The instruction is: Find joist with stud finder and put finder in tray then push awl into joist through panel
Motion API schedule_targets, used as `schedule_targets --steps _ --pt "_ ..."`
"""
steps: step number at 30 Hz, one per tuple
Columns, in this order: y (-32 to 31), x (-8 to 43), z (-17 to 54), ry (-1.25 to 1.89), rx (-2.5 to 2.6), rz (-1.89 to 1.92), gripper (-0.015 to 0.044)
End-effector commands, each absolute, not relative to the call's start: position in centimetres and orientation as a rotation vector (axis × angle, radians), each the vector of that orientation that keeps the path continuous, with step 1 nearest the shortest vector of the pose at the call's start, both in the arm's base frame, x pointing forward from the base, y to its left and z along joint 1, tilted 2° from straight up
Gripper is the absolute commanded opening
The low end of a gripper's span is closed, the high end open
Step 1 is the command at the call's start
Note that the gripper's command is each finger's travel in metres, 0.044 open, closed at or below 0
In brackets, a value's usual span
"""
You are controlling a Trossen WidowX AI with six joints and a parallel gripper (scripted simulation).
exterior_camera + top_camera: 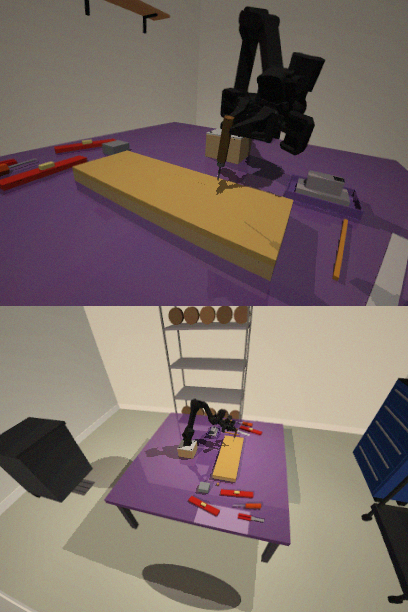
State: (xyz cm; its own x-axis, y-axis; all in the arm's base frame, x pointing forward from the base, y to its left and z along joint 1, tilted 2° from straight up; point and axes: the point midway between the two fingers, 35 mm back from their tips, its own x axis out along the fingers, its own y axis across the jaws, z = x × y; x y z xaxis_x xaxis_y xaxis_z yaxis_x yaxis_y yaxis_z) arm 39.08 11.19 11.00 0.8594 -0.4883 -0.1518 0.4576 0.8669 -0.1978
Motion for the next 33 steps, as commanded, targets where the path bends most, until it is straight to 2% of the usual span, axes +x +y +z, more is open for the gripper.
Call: schedule_targets --steps 1,6,33 --pt "12.8 37.7 11.6 0.115 -0.064 -0.513 0.0" --pt "14.1 36.3 12.0 0.052 0.019 -0.518 0.0" --pt "14.2 36.4 10.9 0.052 0.019 -0.518 0.0"
